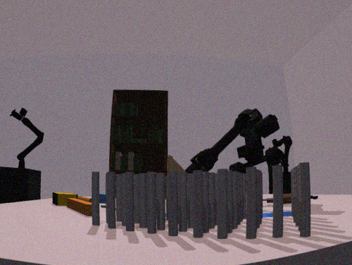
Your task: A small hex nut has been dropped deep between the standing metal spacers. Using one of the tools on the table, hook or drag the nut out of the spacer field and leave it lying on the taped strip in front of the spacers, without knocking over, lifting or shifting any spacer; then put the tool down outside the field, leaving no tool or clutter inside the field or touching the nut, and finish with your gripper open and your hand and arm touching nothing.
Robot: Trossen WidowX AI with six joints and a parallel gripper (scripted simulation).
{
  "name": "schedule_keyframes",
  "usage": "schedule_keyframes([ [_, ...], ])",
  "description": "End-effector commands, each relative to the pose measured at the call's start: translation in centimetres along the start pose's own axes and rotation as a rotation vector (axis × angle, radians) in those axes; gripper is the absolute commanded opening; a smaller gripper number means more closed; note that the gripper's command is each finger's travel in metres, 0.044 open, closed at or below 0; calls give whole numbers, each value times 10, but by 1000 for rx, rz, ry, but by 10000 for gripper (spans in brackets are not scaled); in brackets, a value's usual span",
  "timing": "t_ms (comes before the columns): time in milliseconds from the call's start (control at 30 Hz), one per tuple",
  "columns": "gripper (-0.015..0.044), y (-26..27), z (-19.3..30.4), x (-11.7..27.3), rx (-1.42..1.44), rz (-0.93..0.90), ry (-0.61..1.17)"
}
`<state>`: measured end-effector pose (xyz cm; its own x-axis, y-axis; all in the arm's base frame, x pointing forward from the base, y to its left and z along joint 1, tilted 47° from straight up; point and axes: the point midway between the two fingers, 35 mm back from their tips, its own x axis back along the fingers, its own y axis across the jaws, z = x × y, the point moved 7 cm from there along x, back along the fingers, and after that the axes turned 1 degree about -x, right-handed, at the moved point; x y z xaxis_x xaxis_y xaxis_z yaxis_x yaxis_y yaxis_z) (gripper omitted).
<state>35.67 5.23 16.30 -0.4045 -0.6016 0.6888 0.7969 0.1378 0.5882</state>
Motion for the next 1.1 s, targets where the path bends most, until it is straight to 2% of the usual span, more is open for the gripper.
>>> schedule_keyframes([
  [0,440,14,59,13,-612,253,186],
  [367,440,23,116,38,-1170,561,217],
  [1067,440,33,119,37,-1183,569,217],
])
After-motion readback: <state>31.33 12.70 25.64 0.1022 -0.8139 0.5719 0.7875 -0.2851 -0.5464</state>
